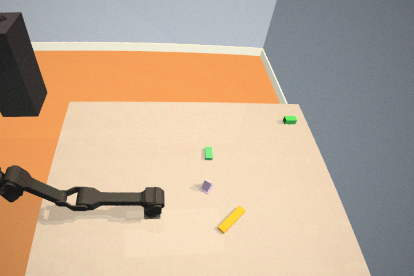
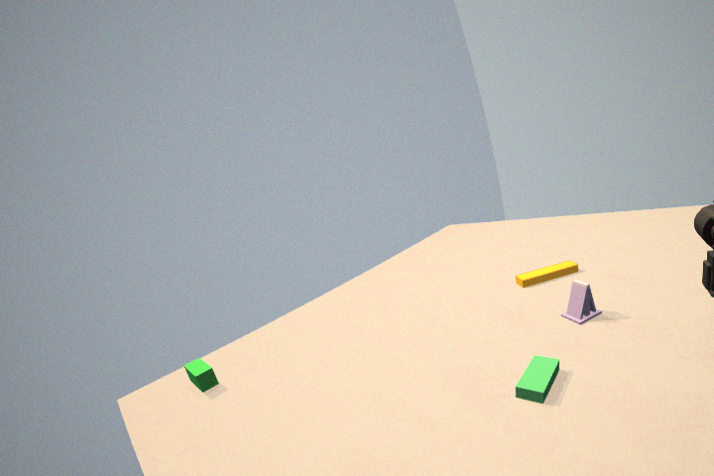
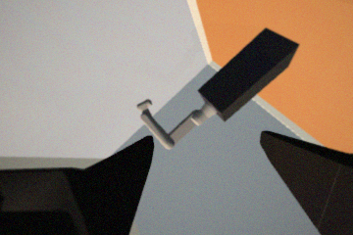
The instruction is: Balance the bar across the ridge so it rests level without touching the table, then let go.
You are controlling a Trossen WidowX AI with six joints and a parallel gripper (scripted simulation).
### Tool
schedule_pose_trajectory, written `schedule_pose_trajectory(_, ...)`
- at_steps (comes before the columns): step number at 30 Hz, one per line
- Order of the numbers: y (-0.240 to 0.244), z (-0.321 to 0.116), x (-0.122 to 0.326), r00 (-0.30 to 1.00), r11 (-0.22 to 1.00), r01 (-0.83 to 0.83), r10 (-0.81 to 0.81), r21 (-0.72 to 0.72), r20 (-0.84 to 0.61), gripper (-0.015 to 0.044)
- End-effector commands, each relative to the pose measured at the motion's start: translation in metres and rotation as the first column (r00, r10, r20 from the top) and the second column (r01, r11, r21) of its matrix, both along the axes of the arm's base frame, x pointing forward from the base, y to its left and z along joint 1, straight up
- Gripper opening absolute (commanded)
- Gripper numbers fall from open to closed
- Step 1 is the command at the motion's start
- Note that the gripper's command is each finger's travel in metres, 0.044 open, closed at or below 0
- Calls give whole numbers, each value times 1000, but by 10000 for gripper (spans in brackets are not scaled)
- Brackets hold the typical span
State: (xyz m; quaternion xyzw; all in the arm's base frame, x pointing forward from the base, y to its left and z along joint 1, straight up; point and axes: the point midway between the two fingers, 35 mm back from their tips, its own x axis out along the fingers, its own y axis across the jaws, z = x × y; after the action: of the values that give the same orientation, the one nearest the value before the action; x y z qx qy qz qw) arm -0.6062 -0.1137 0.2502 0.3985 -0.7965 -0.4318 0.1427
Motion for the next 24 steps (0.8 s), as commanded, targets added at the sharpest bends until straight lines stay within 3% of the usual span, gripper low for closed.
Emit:
schedule_pose_trajectory(1, 0, 2, 0, 1000, 1000, 0, 0, 1, -6, 374)
schedule_pose_trajectory(4, 1, 24, 6, 996, 1000, -3, 4, 13, -94, 315)
schedule_pose_trajectory(15, 12, 159, 47, 884, 997, 73, -66, -2, -464, 315)
schedule_pose_trajectory(24, 20, 276, 122, 694, 991, 104, -132, -83, -708, 315)
